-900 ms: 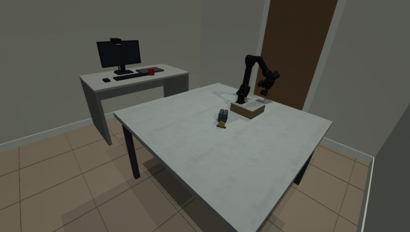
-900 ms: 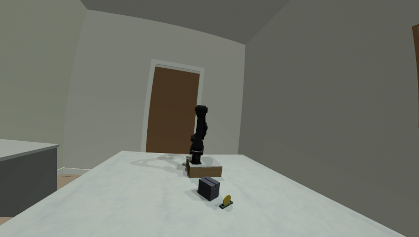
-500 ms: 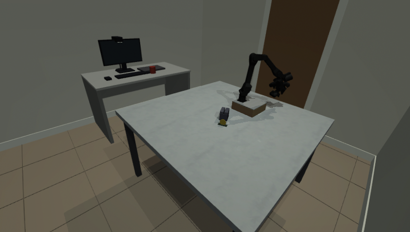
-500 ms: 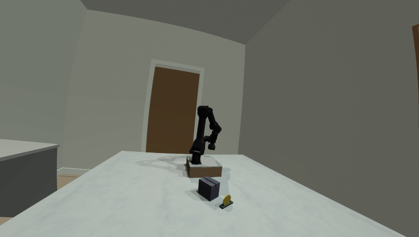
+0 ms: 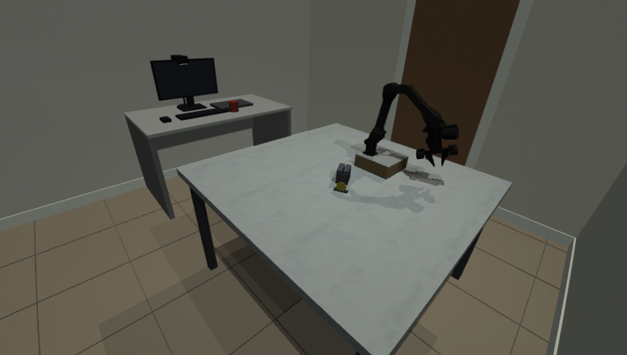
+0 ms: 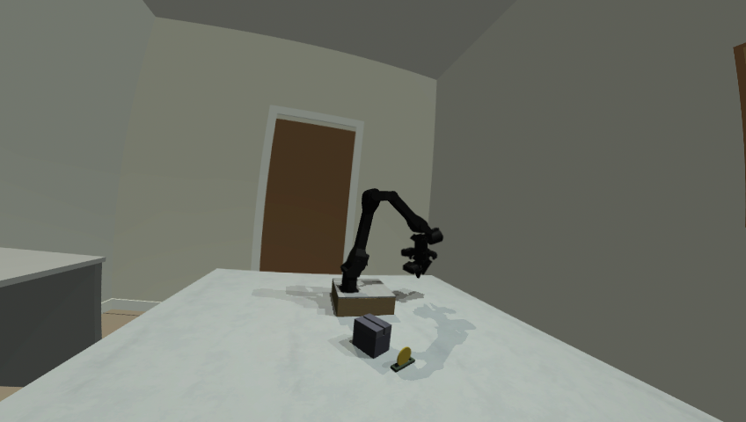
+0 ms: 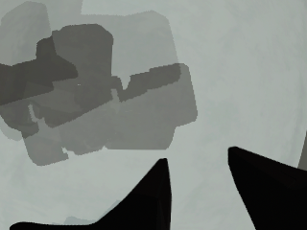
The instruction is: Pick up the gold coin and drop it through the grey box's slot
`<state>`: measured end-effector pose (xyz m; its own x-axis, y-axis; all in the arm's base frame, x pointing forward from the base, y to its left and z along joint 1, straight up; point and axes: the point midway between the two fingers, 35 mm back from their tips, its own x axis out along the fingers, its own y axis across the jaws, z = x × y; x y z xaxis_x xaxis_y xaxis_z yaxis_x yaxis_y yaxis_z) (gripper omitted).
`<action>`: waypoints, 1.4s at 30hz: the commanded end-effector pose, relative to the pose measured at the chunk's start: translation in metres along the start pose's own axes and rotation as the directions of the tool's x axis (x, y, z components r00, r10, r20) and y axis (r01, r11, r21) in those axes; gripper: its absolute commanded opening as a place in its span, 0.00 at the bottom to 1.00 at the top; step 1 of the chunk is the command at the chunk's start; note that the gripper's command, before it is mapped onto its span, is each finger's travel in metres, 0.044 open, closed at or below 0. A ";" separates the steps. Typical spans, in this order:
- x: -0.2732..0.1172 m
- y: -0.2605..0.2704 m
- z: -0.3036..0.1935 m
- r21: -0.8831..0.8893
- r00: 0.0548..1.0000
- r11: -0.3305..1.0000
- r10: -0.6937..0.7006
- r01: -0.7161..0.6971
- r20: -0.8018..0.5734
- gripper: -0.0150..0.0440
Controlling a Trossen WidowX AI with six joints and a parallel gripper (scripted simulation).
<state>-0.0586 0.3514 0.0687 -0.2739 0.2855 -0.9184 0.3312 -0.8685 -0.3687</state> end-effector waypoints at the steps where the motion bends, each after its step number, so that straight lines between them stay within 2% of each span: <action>1: -0.017 0.021 -0.068 0.207 0.996 0.978 0.036 -0.018 -0.083 0.53; 8: -0.064 0.090 -0.169 0.571 0.971 0.821 0.130 0.008 -0.200 0.53; 15: -0.115 0.179 -0.232 0.813 0.942 0.578 0.229 0.073 -0.247 0.53; 22: -0.165 0.279 -0.257 0.941 0.917 0.302 0.313 0.150 -0.246 0.53; 28: -0.205 0.374 -0.250 0.982 0.912 0.028 0.369 0.184 -0.182 0.53; 32: -0.210 0.385 -0.247 0.982 0.912 -0.004 0.373 0.188 -0.173 0.53; 36: -0.179 0.394 -0.254 0.982 0.912 -0.004 0.373 0.188 -0.173 0.53; 42: -0.175 0.396 -0.255 0.982 0.912 -0.004 0.373 0.188 -0.173 0.53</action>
<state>0.3492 0.0618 0.0509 0.0246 0.0085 -0.9997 -0.9373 -0.3474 -0.0260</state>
